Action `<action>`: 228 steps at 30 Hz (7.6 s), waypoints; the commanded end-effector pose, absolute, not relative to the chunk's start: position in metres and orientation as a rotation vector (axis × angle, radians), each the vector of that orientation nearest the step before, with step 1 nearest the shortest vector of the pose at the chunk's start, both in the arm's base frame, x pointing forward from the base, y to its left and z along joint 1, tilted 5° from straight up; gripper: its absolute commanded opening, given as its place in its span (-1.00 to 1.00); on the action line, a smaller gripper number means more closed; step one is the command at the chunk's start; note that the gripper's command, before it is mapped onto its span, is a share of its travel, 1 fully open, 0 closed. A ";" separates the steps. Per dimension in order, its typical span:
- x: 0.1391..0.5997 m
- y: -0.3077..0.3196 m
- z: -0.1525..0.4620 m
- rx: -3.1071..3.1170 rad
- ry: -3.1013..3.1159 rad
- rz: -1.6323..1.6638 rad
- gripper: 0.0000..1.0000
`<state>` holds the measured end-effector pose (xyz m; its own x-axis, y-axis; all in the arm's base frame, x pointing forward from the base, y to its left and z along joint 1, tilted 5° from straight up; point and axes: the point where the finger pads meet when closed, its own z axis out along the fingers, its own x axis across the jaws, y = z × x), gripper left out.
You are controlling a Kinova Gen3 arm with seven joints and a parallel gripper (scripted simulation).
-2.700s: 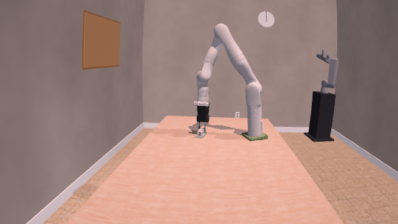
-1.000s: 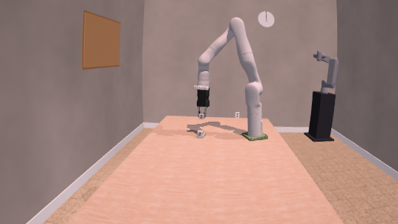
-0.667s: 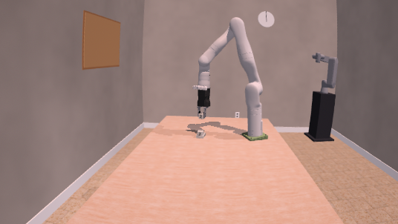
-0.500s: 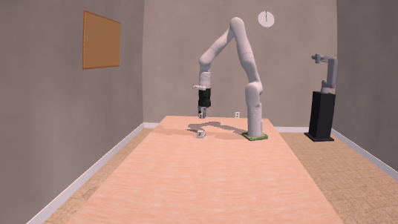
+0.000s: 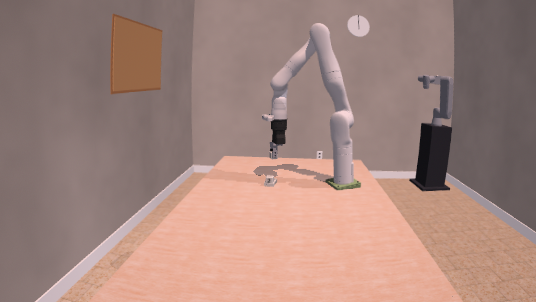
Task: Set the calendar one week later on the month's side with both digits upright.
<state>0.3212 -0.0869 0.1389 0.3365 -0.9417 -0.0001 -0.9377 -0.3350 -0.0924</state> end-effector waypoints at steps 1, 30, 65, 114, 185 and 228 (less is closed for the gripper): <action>0.318 -0.094 0.138 -2.420 1.878 -0.079 0.20; 0.305 -0.123 0.134 -1.894 2.393 -0.054 0.20; 0.312 -0.121 0.074 -1.894 2.394 -0.054 0.20; 0.316 -0.119 0.039 -1.894 2.394 -0.054 0.20; 0.317 -0.119 0.035 -1.894 2.394 -0.054 0.20; 0.317 -0.119 0.035 -1.894 2.394 -0.054 0.20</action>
<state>0.3162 -0.1189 0.0345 -0.2278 -0.9725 -0.0479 -0.9696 0.2311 -0.0811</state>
